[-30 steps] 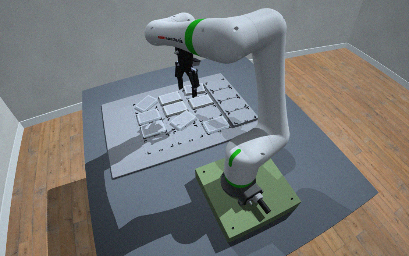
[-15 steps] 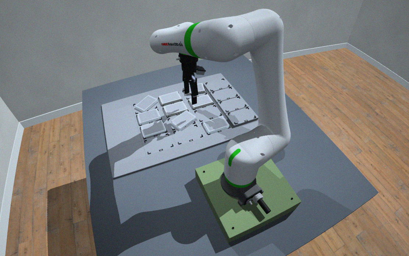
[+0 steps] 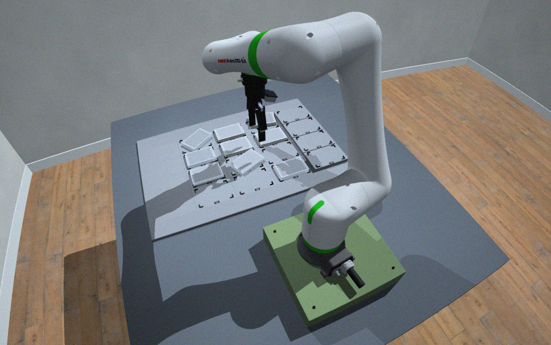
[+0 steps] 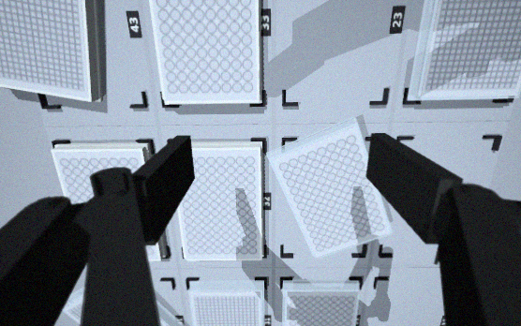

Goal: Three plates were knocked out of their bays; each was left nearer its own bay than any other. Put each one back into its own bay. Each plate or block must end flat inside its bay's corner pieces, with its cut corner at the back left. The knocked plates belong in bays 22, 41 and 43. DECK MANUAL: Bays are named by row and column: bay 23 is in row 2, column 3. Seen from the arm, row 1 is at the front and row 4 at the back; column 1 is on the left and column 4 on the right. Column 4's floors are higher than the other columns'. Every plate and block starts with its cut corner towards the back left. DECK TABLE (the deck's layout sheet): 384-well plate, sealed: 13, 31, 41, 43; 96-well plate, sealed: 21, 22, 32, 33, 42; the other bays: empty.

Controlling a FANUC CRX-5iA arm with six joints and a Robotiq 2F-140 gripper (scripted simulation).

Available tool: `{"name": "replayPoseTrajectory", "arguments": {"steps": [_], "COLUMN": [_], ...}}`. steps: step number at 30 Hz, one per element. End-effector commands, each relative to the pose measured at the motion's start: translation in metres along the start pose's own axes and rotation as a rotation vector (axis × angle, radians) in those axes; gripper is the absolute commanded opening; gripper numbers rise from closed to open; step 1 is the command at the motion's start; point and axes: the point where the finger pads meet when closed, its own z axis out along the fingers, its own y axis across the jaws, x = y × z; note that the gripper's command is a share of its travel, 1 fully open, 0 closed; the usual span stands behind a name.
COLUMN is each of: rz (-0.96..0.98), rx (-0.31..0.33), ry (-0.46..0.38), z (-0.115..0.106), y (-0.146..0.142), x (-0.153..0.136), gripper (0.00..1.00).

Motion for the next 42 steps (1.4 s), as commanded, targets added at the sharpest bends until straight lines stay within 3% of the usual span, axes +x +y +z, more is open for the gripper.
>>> {"name": "replayPoseTrajectory", "arguments": {"steps": [1, 42], "rz": [0.0, 0.0], "rx": [0.002, 0.002], "ry": [0.0, 0.0], "z": [-0.002, -0.017], "y": [0.006, 0.119], "x": [0.005, 0.086], "gripper": [1.0, 1.0]}}
